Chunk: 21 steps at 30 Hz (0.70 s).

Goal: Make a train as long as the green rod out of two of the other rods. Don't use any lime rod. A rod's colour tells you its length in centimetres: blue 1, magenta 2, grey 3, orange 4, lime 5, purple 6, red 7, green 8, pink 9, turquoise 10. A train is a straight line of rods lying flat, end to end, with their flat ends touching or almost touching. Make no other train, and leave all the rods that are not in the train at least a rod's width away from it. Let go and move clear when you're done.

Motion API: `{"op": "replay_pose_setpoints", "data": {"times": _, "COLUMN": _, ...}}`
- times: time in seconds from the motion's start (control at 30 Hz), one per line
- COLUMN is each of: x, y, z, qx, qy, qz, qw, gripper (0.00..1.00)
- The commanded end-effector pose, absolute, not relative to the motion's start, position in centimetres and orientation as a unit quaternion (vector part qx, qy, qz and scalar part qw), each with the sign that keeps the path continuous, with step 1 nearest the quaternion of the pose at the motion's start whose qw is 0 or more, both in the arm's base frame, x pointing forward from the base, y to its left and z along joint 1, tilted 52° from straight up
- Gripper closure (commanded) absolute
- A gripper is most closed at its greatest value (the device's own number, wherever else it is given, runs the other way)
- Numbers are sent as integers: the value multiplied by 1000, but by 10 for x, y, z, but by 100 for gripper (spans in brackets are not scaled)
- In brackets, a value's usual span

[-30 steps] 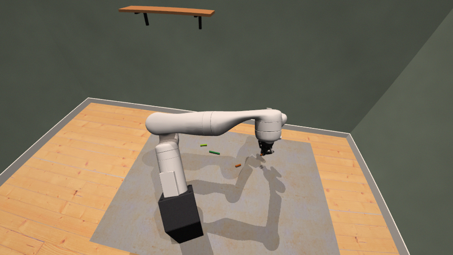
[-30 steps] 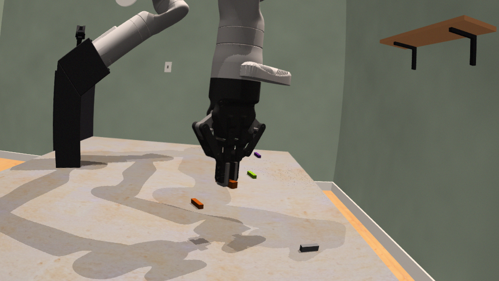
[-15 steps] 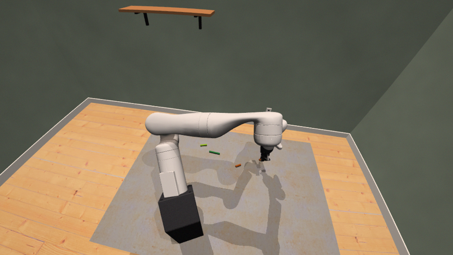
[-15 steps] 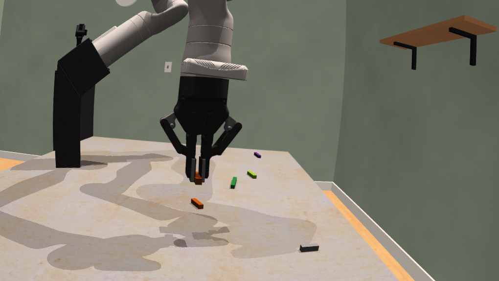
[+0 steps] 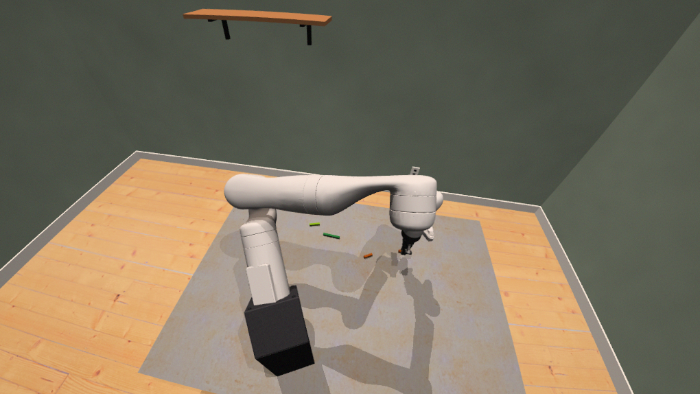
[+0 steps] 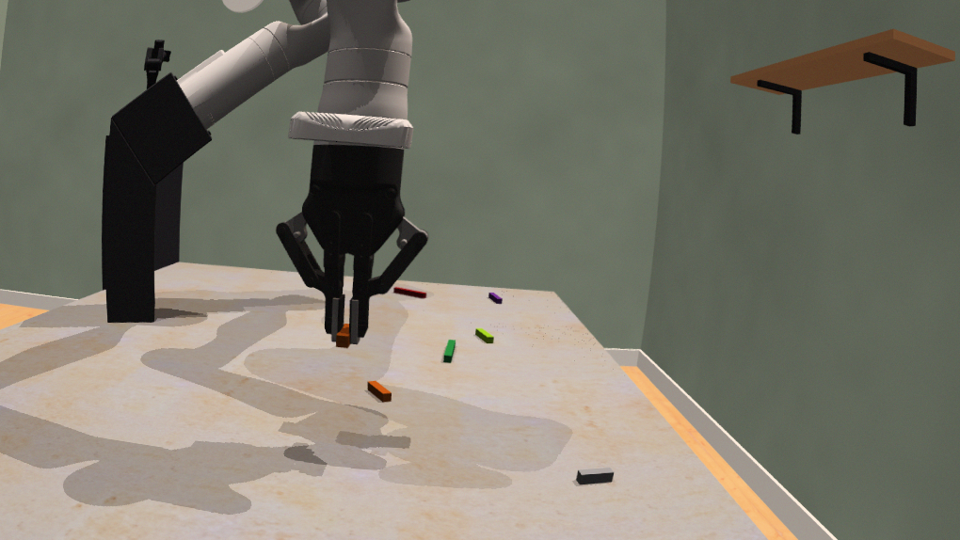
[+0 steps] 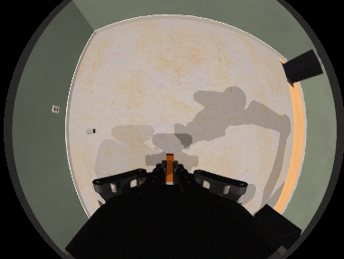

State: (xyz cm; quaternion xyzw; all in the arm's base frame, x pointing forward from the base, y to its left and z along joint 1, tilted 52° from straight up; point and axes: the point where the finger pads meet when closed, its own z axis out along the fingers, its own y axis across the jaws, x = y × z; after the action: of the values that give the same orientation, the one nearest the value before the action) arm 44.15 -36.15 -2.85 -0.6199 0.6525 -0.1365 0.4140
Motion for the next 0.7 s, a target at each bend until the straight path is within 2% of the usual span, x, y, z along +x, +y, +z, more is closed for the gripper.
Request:
{"op": "replay_pose_setpoints", "data": {"times": 0.0, "x": 438, "y": -362, "z": -30, "qx": -611, "qy": 661, "qz": -133, "qw": 415, "gripper": 95}}
{"op": "replay_pose_setpoints", "data": {"times": 0.67, "x": 435, "y": -360, "z": -31, "qx": -599, "qy": 671, "qz": -126, "qw": 418, "gripper": 95}}
